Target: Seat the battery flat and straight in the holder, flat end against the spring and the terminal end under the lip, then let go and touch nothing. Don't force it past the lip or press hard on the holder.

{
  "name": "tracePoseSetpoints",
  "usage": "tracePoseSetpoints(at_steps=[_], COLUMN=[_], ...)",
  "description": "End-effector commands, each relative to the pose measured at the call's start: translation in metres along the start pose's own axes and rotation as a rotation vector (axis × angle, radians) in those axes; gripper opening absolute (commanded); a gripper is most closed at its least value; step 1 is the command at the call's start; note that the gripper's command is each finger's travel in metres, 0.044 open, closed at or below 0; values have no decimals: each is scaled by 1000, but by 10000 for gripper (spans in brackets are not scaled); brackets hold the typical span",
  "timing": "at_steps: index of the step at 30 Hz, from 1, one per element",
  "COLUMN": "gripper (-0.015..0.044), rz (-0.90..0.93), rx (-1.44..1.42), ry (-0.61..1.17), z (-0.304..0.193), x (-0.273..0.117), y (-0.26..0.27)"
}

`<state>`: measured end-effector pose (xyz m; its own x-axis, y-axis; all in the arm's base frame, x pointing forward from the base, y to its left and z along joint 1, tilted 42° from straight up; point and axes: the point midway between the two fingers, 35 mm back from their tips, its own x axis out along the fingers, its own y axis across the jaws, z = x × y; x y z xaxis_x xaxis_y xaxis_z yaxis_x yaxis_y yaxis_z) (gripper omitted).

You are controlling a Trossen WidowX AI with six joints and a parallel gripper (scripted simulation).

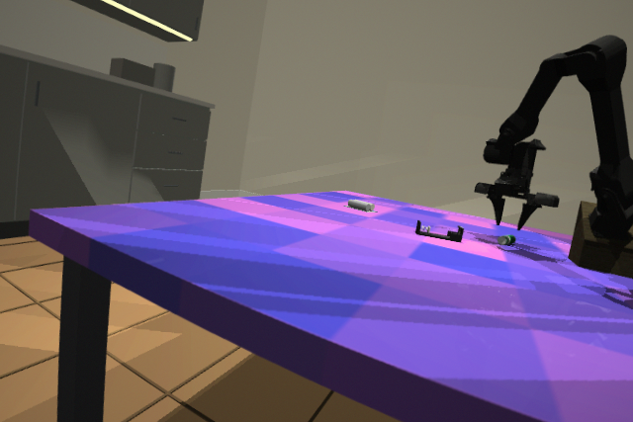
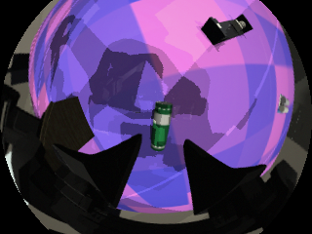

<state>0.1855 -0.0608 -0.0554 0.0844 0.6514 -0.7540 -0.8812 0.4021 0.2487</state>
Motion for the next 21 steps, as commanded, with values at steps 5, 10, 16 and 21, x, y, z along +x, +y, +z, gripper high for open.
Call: tracePoseSetpoints(at_steps=[5, 10, 16, 21], gripper=[235, 235, 235, 235], rz=[5, 6, 6, 7], rx=[7, 7, 7, 7], ry=[-6, -7, -8, -9], z=[1, 1, 1, 2], x=[13, 21, 30, 38], y=[2, 2, 3, 4])
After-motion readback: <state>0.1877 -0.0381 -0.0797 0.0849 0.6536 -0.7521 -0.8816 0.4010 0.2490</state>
